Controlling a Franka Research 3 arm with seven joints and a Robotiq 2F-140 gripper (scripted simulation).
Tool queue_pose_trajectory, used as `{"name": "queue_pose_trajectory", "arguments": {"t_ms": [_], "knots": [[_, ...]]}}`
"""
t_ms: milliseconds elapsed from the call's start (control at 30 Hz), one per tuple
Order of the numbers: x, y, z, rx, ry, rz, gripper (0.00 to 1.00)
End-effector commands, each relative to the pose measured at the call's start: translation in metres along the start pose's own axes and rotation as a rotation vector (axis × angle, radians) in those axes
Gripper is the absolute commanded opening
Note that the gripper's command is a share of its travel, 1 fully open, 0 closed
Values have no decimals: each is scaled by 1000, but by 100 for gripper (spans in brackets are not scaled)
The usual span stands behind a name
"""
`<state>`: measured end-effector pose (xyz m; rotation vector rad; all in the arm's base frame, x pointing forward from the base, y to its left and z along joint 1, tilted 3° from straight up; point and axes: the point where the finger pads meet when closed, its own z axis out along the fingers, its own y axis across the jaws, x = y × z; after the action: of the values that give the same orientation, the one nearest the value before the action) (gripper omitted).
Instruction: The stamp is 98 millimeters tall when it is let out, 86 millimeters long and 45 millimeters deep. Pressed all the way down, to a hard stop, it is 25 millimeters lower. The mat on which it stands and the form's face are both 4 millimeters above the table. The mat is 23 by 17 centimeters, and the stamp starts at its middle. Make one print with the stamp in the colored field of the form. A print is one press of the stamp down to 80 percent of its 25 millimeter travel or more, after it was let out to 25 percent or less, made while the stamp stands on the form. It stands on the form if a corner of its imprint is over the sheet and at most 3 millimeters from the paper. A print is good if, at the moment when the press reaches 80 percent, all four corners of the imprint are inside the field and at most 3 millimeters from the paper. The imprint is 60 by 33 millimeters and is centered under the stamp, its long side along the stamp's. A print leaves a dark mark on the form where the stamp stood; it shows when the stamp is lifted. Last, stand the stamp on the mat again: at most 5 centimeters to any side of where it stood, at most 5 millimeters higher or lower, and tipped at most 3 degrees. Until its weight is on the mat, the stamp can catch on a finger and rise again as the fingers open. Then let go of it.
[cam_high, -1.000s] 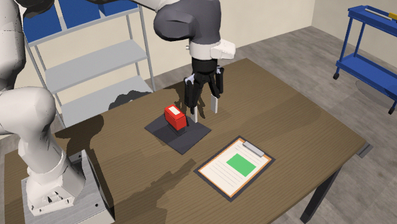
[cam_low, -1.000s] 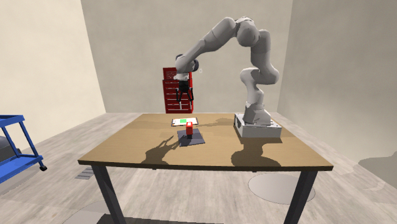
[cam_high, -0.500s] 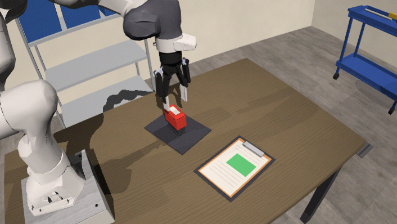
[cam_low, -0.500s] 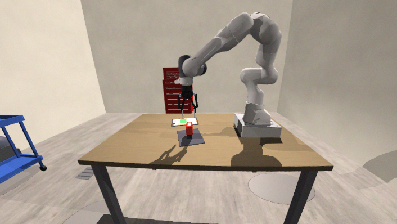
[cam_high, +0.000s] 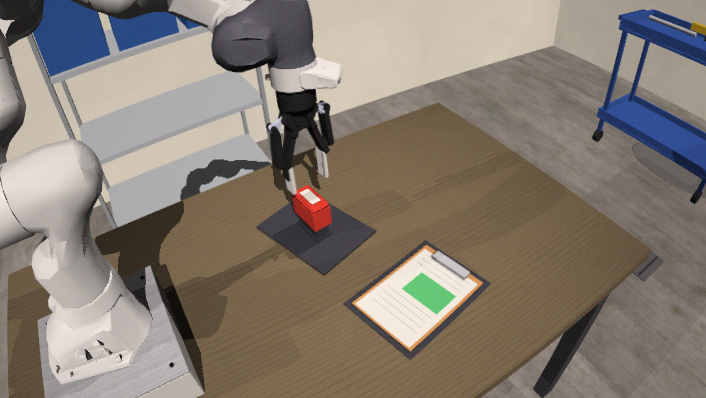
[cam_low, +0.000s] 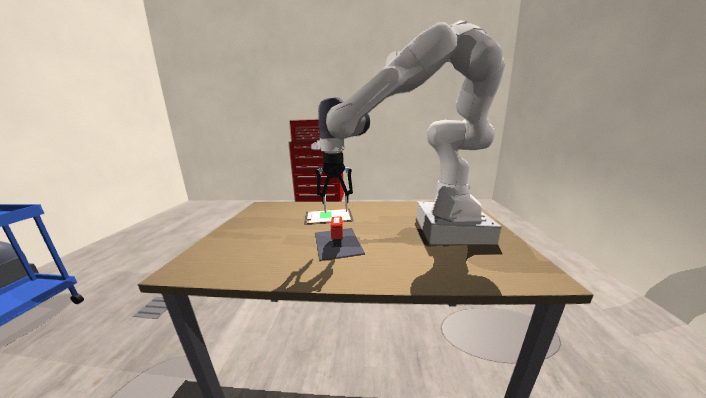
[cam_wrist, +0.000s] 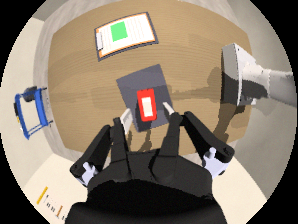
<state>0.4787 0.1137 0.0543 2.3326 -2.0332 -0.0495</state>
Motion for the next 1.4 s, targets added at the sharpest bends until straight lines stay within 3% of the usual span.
{"name": "queue_pose_trajectory", "arguments": {"t_ms": [0,200,533,1033,1367], "knots": [[0,0,0,1,-1,24,50],[0,0,5,1,-1,24,50],[0,0,30,1,-1,24,50],[0,0,93,1,-1,24,50],[0,0,100,1,-1,24,50]]}}
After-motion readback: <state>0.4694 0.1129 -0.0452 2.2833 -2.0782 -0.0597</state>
